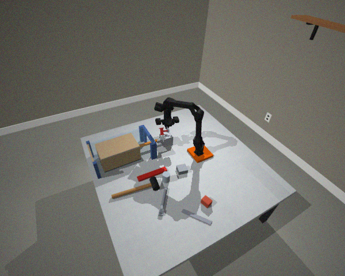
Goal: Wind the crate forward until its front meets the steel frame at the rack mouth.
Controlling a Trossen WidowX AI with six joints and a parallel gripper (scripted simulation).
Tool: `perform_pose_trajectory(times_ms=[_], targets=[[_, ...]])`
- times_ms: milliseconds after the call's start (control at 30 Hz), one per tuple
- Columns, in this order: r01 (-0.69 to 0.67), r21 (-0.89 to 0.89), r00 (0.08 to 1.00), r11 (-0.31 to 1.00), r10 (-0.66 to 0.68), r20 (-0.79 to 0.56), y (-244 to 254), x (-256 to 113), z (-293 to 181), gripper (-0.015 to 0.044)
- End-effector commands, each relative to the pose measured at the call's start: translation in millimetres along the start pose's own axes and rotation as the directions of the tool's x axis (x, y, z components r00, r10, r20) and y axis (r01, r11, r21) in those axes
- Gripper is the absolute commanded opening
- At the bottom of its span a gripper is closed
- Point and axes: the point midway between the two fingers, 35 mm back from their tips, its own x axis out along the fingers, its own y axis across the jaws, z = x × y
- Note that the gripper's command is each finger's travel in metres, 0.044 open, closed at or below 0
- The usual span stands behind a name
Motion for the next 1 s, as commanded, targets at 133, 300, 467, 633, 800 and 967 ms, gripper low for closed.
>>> perform_pose_trajectory(times_ms=[133, 300, 467, 633, 800, 967], targets=[[0.089, -0.002, 0.996, 0.996, -0.089, 0.001, -2.1, -1.1, 1.5, 0.0], [0.179, -0.002, 0.984, 0.984, -0.178, 0.002, -2.2, -1.1, 1.4, 0.0], [0.267, -0.002, 0.964, 0.964, -0.267, 0.004, -2.2, -1.0, 1.4, 0.0], [0.337, -0.001, 0.942, 0.942, -0.337, 0.006, -2.3, -0.9, 1.3, 0.0], [0.417, -0.001, 0.909, 0.909, -0.417, 0.007, -2.3, -0.9, 1.3, 0.0], [0.496, 0.0, 0.868, 0.868, -0.496, 0.009, -2.3, -0.8, 1.2, 0.0]])
